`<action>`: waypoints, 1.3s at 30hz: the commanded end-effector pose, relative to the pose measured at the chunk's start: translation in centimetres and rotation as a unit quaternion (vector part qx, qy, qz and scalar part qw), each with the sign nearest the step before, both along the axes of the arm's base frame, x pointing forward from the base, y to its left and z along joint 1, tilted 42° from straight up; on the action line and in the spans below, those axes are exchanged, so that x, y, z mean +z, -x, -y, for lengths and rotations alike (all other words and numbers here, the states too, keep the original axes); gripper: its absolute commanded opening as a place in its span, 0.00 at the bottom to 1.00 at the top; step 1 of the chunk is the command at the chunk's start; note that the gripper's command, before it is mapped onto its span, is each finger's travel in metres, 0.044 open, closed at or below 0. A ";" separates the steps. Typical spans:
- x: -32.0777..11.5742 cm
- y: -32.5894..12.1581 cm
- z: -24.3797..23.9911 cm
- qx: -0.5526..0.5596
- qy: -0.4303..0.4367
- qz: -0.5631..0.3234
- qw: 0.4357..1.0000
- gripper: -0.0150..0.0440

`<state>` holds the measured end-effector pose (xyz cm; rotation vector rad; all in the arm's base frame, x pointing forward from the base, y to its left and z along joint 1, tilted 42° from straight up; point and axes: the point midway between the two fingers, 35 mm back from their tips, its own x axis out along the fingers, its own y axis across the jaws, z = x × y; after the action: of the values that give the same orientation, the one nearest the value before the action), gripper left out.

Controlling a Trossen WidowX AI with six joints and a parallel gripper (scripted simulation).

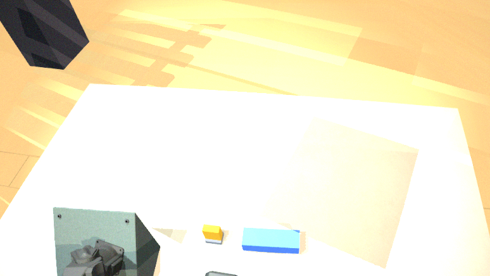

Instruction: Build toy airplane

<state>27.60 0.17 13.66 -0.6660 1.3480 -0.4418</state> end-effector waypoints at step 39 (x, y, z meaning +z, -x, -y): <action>-19.5 -3.9 -15.5 0.029 0.002 -0.026 0.999 1.00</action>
<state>31.56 16.39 -4.96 -0.7087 1.3698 -0.3822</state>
